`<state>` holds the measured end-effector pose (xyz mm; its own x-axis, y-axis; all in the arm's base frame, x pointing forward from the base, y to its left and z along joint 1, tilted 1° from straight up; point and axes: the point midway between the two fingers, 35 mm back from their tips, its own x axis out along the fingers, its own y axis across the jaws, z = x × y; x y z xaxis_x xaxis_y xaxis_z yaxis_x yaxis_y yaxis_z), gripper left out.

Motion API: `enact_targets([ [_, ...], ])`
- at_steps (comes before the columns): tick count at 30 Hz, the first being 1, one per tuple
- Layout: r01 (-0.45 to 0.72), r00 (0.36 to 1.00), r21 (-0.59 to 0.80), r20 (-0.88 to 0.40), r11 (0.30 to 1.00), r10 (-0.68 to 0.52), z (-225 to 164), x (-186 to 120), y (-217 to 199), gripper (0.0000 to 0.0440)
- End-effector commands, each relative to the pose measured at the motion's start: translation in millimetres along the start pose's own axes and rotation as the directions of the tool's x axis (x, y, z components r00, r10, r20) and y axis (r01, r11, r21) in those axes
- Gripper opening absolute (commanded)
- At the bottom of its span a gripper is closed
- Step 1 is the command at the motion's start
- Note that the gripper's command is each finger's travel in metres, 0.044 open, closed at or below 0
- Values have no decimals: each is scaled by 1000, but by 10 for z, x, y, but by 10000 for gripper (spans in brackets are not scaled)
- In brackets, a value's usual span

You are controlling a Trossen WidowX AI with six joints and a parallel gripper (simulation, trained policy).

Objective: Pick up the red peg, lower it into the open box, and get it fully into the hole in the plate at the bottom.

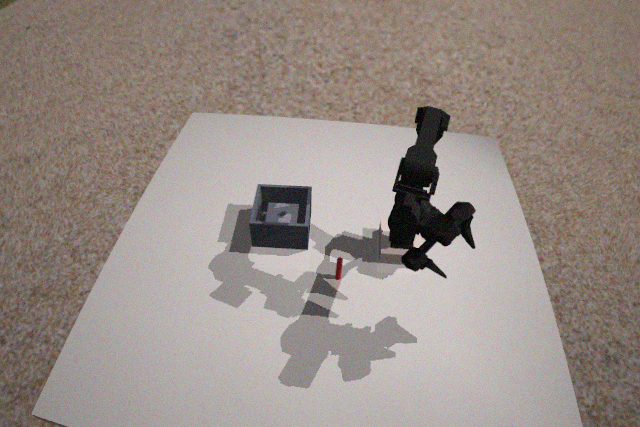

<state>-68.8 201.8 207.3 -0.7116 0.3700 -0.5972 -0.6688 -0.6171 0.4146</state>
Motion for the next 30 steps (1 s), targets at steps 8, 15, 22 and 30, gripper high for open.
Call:
enact_targets([
  [8,276,958,256,8,926,-288,96,-404,-404,440],
  [15,388,905,440,-17,810,-425,59,-641,-607,440],
  [22,449,848,614,-64,649,-526,-37,-846,-774,440],
  [30,461,786,779,-135,426,-604,-207,-1035,-929,440],
])
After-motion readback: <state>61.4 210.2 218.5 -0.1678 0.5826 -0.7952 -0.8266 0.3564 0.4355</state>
